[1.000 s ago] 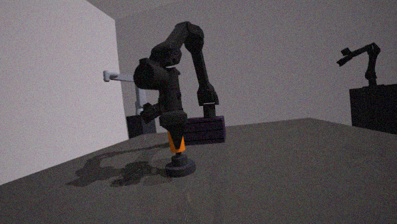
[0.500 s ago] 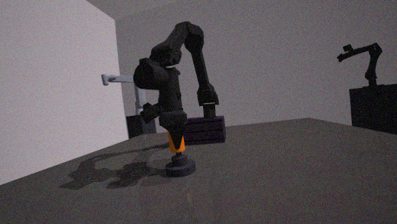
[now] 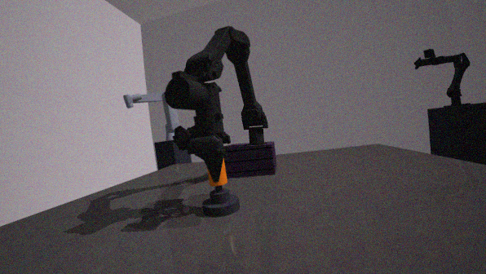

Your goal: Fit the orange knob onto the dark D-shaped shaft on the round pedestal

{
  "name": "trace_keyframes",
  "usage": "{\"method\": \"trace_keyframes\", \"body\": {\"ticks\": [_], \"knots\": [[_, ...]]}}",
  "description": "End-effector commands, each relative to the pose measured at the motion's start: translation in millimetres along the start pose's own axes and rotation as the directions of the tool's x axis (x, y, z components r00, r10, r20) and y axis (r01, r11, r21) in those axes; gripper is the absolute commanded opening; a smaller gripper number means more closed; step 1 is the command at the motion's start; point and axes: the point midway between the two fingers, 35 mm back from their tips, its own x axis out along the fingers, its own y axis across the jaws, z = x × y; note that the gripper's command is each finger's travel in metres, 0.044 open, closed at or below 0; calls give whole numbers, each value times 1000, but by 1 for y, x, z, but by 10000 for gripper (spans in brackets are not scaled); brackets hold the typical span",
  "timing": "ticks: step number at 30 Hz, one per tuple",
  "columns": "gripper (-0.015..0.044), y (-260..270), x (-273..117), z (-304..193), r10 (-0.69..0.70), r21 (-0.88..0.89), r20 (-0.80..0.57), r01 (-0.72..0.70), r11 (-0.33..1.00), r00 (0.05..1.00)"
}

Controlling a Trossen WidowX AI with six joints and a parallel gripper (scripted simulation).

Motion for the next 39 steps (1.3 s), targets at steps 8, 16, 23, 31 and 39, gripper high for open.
{"method": "trace_keyframes", "body": {"ticks": [8,16,23,31,39], "knots": [[0,1,0,1,7,7,5,-7,1000,1000],[0,3,-4,1,7,61,5,-7,998,1000],[0,5,-5,2,7,215,6,-8,977,1000],[0,6,0,3,7,215,6,-8,977,1000],[0,6,1,3,7,215,6,-8,977,1000]]}}
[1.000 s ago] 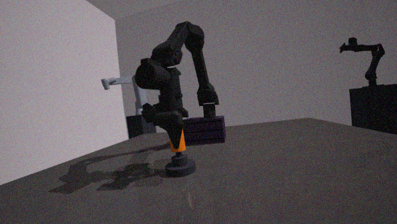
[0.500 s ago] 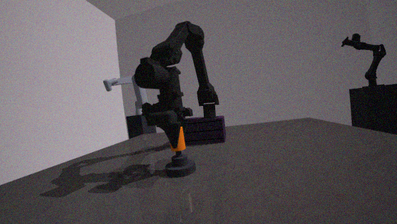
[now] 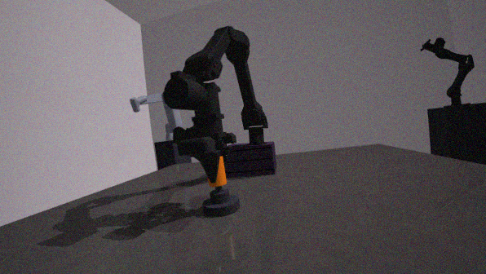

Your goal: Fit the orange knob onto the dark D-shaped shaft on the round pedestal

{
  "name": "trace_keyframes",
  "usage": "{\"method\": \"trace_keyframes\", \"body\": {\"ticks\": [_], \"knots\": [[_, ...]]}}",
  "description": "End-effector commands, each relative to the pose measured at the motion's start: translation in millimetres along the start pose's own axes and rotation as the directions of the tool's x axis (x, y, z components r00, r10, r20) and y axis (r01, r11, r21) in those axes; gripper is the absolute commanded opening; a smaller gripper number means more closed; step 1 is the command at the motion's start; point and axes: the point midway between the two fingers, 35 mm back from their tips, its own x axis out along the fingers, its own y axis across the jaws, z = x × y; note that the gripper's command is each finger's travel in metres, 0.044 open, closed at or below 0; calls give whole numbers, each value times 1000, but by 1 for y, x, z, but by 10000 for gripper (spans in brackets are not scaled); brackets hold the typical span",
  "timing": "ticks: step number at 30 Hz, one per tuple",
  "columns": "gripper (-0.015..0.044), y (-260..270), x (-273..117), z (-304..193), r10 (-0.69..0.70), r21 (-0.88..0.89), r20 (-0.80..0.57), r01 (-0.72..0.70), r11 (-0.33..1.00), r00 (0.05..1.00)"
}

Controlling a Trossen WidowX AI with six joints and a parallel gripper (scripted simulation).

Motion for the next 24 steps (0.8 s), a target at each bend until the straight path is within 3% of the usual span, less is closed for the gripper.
{"method": "trace_keyframes", "body": {"ticks": [1,7,14,24], "knots": [[0,3,-1,1,12,5,4,-12,1000,1000],[0,2,-6,1,11,13,4,-11,1000,1000],[0,-1,-7,0,11,212,4,-12,977,1000],[0,-3,0,0,11,212,4,-12,977,1000]]}}
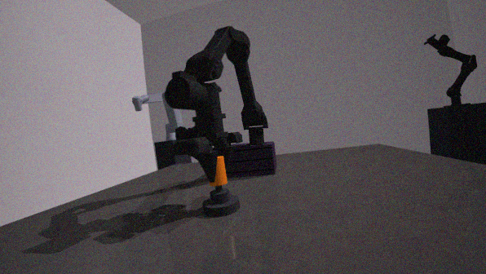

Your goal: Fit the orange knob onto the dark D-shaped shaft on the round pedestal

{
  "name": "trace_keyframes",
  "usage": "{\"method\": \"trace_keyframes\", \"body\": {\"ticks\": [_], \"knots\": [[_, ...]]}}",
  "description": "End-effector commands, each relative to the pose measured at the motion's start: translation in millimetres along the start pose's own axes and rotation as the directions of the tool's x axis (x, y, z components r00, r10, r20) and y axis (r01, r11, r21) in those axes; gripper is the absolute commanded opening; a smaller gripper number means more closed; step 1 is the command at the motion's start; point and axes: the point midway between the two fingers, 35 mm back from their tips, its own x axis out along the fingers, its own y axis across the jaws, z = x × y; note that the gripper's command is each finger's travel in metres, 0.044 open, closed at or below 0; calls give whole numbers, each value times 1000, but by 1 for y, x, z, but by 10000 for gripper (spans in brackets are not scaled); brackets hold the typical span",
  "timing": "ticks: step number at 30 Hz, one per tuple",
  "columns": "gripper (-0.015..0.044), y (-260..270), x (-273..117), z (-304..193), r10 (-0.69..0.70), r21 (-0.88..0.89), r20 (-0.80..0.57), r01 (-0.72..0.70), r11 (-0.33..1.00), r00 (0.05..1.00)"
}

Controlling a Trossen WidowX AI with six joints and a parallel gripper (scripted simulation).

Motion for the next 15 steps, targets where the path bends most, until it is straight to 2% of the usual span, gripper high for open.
{"method": "trace_keyframes", "body": {"ticks": [1,15], "knots": [[0,1,0,0,6,6,2,-6,1000,1000],[0,1,1,0,6,-16,2,-6,1000,1000]]}}
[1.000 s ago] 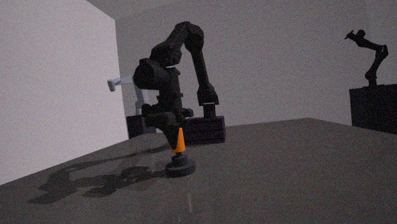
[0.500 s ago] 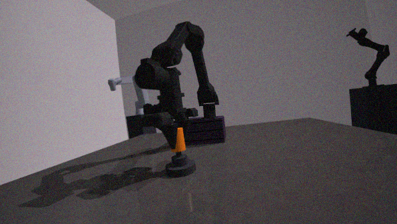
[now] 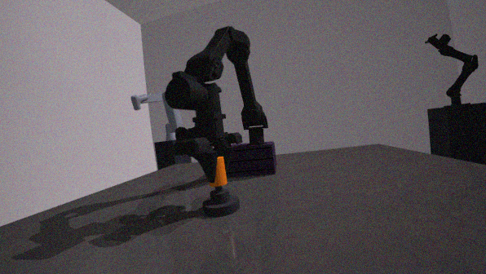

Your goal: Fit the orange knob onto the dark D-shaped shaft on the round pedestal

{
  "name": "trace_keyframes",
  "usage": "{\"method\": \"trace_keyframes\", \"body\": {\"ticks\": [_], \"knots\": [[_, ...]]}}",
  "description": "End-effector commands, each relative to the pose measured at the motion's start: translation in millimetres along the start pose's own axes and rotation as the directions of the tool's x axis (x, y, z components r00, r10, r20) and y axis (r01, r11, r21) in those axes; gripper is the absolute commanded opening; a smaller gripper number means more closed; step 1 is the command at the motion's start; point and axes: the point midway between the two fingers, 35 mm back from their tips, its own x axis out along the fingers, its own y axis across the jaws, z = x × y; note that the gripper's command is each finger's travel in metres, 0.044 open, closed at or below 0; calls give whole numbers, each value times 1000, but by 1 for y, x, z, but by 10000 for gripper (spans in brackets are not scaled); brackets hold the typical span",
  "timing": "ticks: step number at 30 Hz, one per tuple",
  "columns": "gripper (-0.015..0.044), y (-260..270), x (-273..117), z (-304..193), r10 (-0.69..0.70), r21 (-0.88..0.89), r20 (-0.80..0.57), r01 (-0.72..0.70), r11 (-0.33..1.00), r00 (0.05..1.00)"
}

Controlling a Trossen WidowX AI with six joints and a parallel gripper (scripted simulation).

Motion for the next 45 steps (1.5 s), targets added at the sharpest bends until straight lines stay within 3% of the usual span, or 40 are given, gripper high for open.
{"method": "trace_keyframes", "body": {"ticks": [1,21,29,45], "knots": [[0,0,0,0,1,-9,3,-1,1000,1000],[0,0,1,0,1,61,3,-1,998,1000],[0,0,1,0,1,-35,3,-1,999,1000],[0,0,-7,1,1,65,3,-1,998,1000]]}}
